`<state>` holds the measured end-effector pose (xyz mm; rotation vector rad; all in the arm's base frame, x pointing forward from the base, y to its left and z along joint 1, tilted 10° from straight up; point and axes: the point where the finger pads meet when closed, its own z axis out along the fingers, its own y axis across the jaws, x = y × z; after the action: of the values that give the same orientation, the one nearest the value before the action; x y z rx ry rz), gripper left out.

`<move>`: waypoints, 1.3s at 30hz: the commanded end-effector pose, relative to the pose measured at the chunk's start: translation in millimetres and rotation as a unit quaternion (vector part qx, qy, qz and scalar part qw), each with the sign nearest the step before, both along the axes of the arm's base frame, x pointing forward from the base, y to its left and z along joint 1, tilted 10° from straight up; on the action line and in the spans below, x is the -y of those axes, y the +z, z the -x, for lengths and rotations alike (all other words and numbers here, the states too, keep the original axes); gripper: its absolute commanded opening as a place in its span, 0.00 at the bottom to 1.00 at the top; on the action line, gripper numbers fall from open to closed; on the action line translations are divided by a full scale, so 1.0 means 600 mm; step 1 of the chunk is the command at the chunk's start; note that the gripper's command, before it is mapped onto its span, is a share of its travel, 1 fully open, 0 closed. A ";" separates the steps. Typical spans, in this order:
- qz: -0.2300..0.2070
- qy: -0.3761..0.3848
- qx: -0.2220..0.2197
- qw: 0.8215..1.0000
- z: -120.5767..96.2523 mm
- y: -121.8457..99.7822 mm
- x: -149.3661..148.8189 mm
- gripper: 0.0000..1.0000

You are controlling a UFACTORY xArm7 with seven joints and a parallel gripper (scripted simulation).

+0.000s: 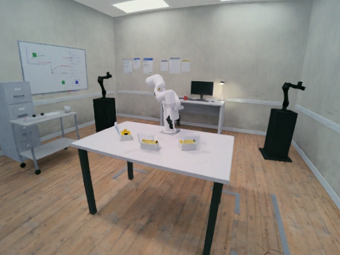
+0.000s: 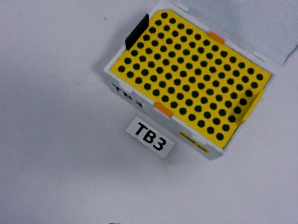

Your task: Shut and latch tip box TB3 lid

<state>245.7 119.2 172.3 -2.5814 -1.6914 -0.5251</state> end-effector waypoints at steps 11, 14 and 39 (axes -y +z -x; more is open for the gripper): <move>-0.001 0.000 0.002 1.000 -0.025 -0.101 0.002 1.00; -0.001 0.000 0.002 1.000 -0.030 -0.126 0.003 1.00; -0.001 0.000 0.002 1.000 -0.037 -0.172 0.005 1.00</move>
<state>267.0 115.6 68.0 -2.5816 -1.6912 -0.5277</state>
